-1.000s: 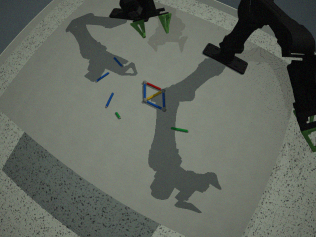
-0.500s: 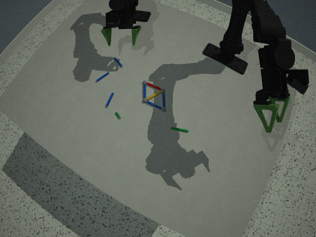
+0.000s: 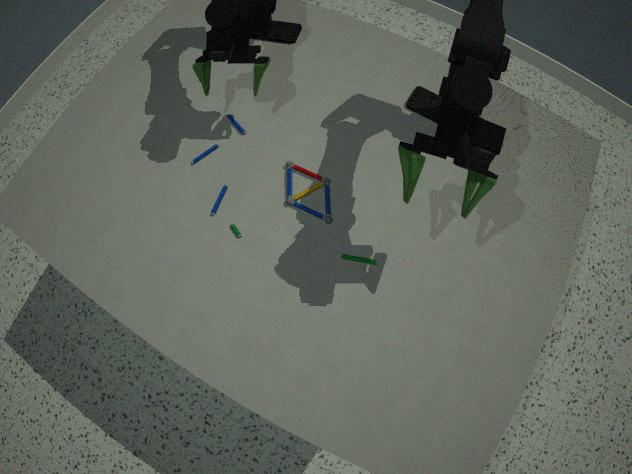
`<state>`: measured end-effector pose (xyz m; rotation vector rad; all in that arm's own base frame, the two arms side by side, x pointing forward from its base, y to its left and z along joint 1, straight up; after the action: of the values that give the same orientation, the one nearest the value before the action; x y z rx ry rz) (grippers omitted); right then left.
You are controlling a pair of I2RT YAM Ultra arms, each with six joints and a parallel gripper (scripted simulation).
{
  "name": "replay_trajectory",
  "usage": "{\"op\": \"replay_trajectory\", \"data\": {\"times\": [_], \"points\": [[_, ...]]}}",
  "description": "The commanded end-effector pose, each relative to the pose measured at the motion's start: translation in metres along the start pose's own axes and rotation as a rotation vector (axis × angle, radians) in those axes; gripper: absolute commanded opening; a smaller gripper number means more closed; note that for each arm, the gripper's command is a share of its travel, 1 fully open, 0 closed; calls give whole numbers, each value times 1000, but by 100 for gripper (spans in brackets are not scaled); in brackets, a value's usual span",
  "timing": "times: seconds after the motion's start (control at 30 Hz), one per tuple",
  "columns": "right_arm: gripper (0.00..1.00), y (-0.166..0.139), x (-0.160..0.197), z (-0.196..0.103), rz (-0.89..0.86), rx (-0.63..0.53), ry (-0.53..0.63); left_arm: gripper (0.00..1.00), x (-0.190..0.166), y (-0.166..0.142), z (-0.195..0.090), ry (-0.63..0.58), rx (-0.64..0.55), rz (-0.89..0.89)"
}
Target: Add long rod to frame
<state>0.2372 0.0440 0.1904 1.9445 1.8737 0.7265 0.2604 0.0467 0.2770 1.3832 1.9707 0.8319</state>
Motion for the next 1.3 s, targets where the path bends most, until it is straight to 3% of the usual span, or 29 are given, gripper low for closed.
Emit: {"op": "replay_trajectory", "data": {"times": [0.0,0.13,0.2,0.4,0.57,1.1,1.27], "points": [[100,1,-2,4,0,1,4,100,-29,-14,-3,-105,-27,222],[100,1,-2,4,-6,1,3,100,-68,-47,10,-218,52,423],[100,1,-2,4,-6,1,3,100,-68,-47,10,-218,52,423],[100,2,-2,2,-3,-9,3,100,-127,-80,18,-397,126,670],[100,2,-1,2,-5,-9,3,100,-156,-100,25,-470,179,791],[100,2,-1,2,-5,-9,3,100,-169,-109,28,-491,215,838],[43,-3,-2,6,-168,107,-13,100,-164,-117,16,-507,204,851]]}}
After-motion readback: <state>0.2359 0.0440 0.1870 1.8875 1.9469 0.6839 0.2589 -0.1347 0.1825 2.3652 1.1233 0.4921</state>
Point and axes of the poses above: on each arm, the point where the finger pads meet when closed, its own z axis out along the fingers, its own x axis across the jaws, y = z × x, the point moved 10 cm from there along -z, back along the fingers, and after that the axes turned 12 degrees about z, right-handed, at the moved point
